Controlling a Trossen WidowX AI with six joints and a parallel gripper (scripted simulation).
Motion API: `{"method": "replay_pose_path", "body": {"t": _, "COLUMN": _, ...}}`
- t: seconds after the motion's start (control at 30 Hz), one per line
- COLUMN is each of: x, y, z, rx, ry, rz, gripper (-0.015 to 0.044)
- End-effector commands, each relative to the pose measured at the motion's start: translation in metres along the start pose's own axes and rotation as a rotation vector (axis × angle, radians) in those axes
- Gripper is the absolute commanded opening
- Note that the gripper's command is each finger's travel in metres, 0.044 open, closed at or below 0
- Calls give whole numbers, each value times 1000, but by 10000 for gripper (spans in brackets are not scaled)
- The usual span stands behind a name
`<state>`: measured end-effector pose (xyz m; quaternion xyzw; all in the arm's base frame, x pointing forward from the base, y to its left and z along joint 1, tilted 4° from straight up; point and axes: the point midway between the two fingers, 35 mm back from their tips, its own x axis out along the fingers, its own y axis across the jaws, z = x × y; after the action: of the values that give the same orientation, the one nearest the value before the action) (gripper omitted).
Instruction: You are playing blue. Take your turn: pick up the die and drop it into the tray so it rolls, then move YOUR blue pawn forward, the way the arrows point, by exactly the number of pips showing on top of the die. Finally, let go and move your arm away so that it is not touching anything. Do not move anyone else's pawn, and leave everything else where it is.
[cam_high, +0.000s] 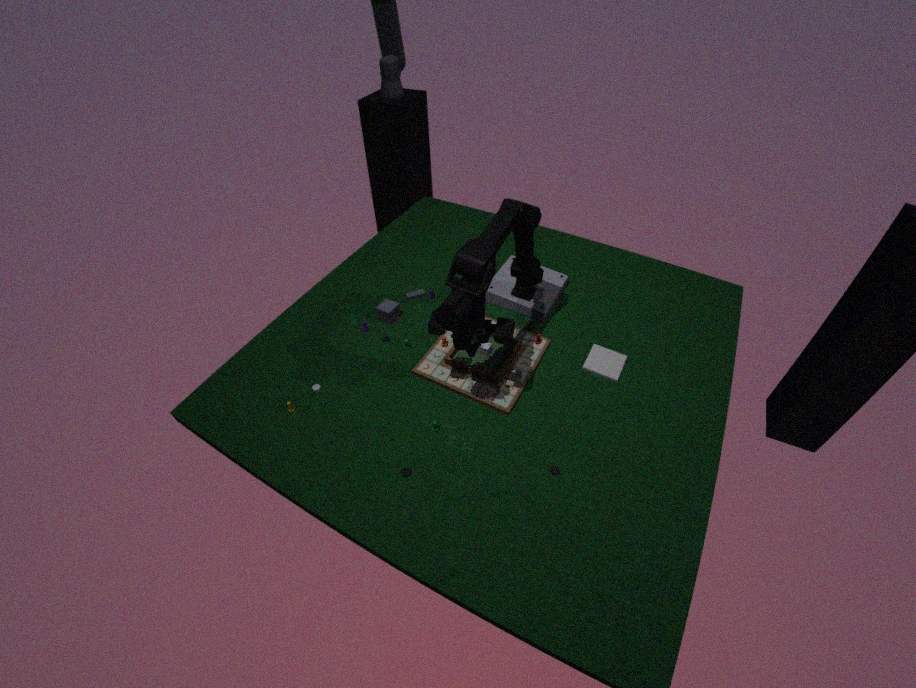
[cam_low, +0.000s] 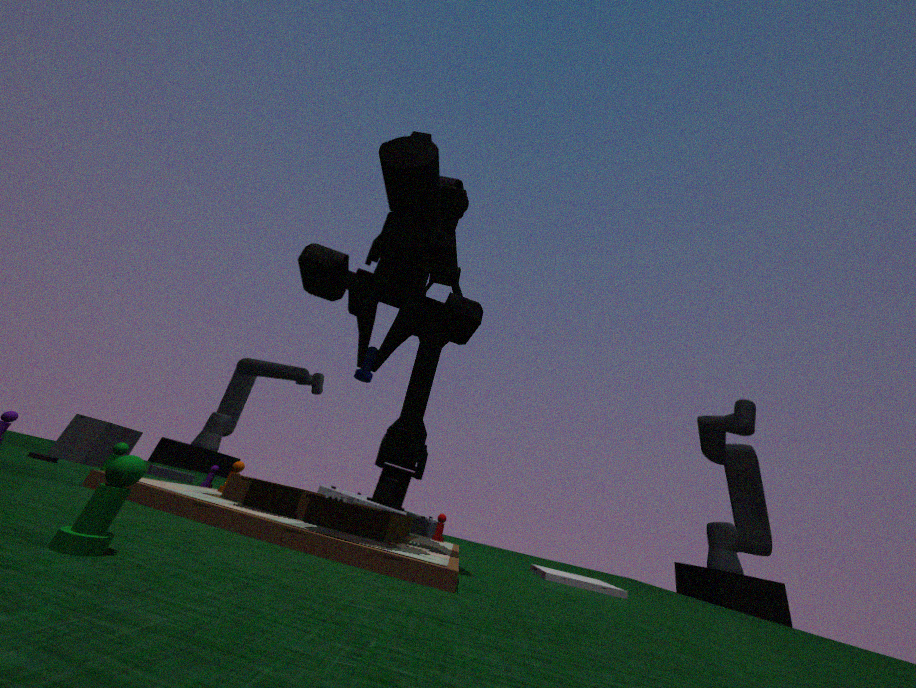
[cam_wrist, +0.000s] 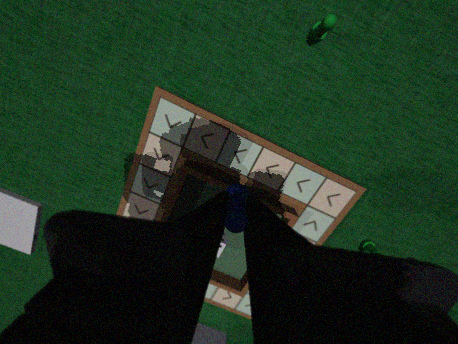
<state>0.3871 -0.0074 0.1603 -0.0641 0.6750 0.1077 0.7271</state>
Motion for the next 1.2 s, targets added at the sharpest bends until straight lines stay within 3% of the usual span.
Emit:
{"method": "replay_pose_path", "body": {"t": 0.0, "x": 6, "y": 8, "z": 2, "rx": -2, "ry": 11, "rz": -1, "gripper": 0}}
{"method": "replay_pose_path", "body": {"t": 0.43, "x": 74, "y": 85, "z": 20, "rx": -2, "ry": 8, "rz": 7, "gripper": 0}}
{"method": "replay_pose_path", "body": {"t": 1.17, "x": 110, "y": 86, "z": 20, "rx": -2, "ry": 8, "rz": 7, "gripper": 0}}
